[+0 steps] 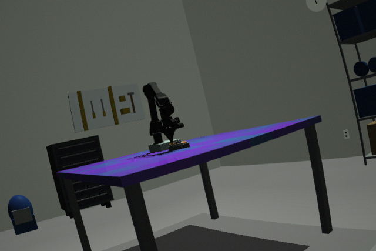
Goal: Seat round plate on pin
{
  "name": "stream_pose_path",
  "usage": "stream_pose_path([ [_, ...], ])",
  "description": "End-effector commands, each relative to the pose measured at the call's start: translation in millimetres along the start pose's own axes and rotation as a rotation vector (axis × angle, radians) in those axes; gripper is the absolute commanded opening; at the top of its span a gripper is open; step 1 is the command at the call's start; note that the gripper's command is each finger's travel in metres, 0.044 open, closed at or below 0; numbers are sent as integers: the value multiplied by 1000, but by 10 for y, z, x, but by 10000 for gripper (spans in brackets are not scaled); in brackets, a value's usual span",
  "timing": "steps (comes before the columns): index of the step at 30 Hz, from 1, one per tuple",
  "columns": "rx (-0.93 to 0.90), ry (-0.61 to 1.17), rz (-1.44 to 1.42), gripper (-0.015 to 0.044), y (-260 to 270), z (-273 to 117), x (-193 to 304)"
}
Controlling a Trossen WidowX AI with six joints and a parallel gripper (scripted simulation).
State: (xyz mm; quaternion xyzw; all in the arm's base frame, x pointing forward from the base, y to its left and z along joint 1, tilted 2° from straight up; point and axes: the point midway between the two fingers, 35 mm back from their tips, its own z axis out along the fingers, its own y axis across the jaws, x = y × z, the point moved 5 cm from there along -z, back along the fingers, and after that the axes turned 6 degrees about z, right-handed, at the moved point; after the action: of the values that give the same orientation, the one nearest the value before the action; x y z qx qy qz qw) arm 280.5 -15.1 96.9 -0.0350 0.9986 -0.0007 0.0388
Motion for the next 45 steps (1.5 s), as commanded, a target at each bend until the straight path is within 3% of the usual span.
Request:
stream_pose_path([
  [1,0,17,-2,0,-14,23,67],
  [45,0,19,-2,0,-21,9,320],
])
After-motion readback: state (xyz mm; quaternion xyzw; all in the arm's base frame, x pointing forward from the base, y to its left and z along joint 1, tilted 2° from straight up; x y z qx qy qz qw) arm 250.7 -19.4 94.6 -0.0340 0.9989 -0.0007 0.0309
